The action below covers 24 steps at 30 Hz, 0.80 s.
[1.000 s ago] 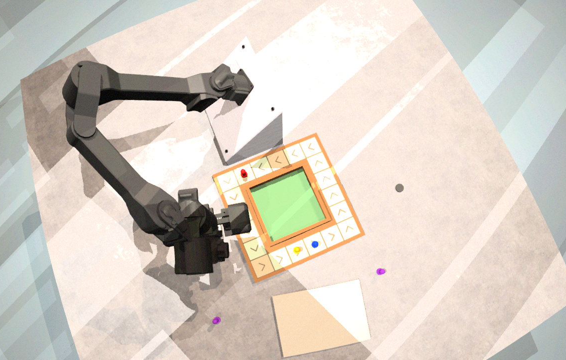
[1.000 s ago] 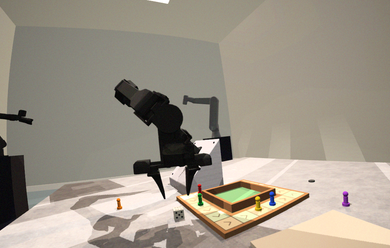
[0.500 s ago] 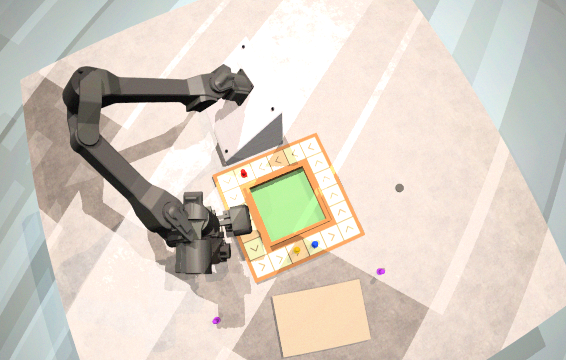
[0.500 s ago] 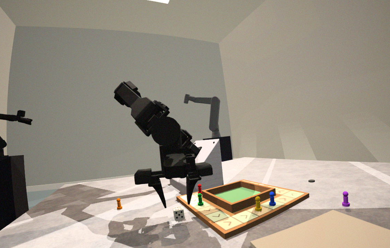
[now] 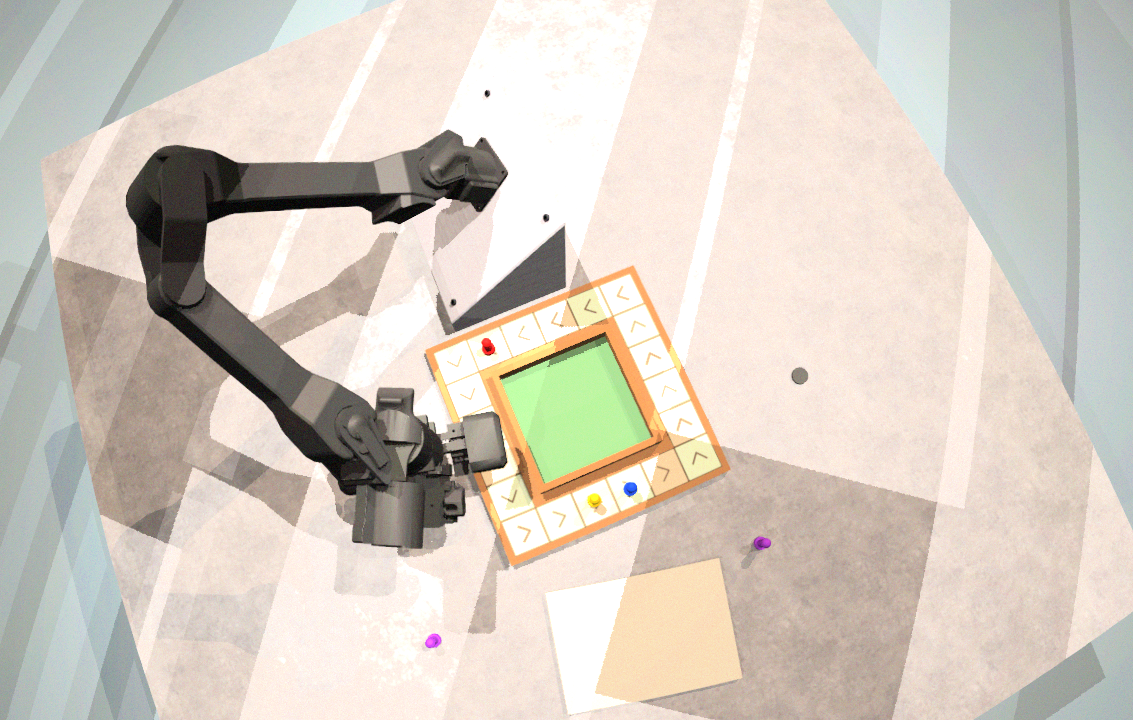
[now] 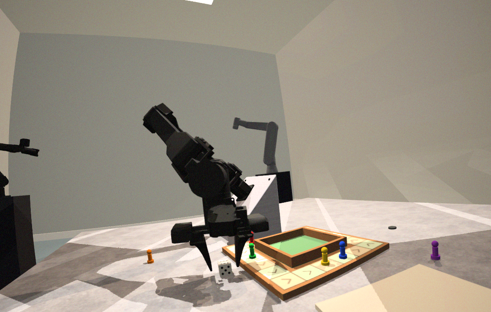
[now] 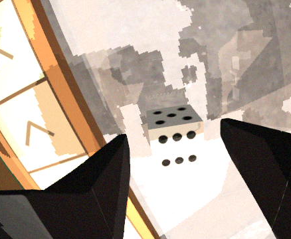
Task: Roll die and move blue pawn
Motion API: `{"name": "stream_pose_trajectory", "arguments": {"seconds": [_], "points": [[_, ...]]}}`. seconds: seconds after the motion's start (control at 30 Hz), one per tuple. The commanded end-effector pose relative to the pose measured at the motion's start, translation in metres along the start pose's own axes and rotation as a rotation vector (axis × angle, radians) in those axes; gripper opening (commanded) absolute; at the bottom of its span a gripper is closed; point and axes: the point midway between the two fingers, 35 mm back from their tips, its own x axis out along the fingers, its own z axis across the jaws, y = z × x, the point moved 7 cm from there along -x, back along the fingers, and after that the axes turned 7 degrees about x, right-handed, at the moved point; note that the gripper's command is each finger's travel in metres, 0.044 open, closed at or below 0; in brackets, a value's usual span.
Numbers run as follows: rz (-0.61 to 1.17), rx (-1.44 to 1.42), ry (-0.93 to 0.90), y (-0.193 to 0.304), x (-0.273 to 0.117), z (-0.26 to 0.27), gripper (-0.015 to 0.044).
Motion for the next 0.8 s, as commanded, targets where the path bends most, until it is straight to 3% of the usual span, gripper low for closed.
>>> {"name": "stream_pose_trajectory", "arguments": {"seconds": [0.0, 0.1, 0.3, 0.37, 0.77], "points": [[0.002, -0.005, -0.003, 0.001, 0.003, 0.000, 0.0170], [0.002, -0.005, -0.003, 0.001, 0.003, 0.000, 0.0091], [0.002, -0.005, -0.003, 0.001, 0.003, 0.000, 0.0051], [0.002, -0.005, -0.004, 0.001, 0.002, 0.000, 0.0000], [0.009, -0.003, -0.019, 0.000, -0.067, 0.007, 0.0000]]}}
